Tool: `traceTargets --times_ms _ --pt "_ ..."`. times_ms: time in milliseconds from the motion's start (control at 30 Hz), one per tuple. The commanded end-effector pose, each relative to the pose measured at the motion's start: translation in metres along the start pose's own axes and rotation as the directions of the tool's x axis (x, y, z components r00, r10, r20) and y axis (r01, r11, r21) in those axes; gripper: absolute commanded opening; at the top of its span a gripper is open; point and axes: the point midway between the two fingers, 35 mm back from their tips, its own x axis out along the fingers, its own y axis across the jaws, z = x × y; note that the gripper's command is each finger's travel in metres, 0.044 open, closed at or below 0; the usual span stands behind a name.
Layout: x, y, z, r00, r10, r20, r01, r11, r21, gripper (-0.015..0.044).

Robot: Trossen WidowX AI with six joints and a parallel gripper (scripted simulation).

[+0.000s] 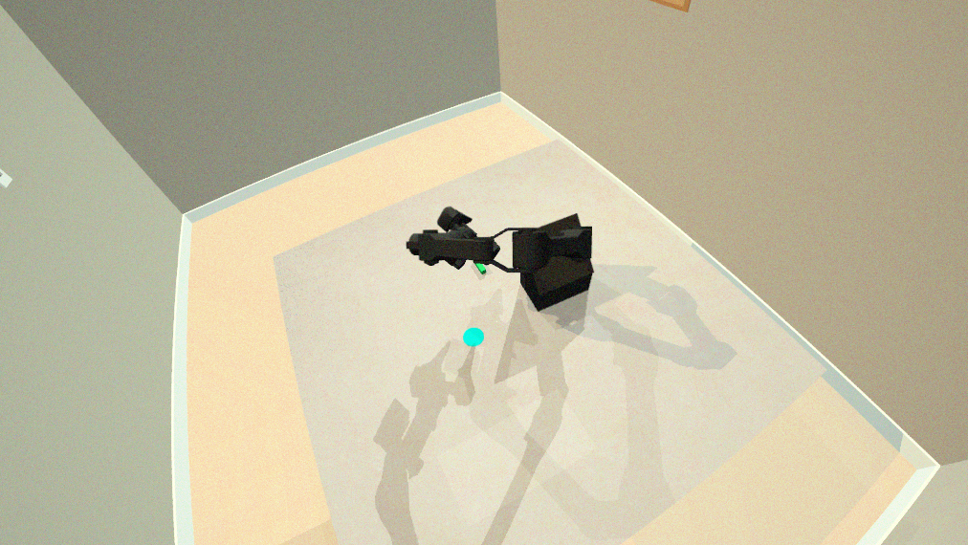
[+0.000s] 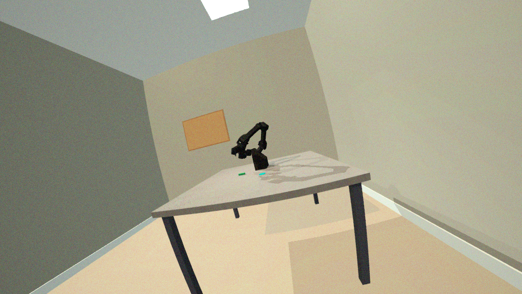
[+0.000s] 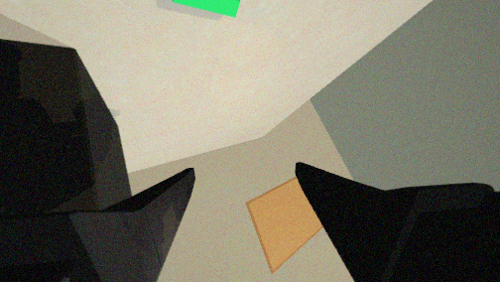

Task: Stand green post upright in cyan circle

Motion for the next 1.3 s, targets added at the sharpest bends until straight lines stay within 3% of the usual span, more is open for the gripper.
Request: traceTargets --times_ms 0,200,400,633,833,1033,1267 --pt "0.001 0.000 0.000 1.000 0.003 0.004 -0.003 1.000 -0.007 0.0374" --pt "0.015 0.002 0.006 0.983 0.107 0.149 -0.068 0.967 -0.247 0.0233" --pt "0.026 0.004 0.013 0.927 0.202 0.317 -0.020 0.870 -0.493 0.0233" --pt "0.034 0.005 0.021 0.815 0.277 0.509 0.183 0.710 -0.680 0.0233" --pt "0.035 0.004 0.026 0.684 0.310 0.660 0.437 0.550 -0.711 0.0233" --pt "0.033 0.001 0.028 0.534 0.312 0.786 0.690 0.378 -0.618 0.0233" --pt "0.034 0.001 0.030 0.516 0.310 0.799 0.715 0.357 -0.600 0.0233"
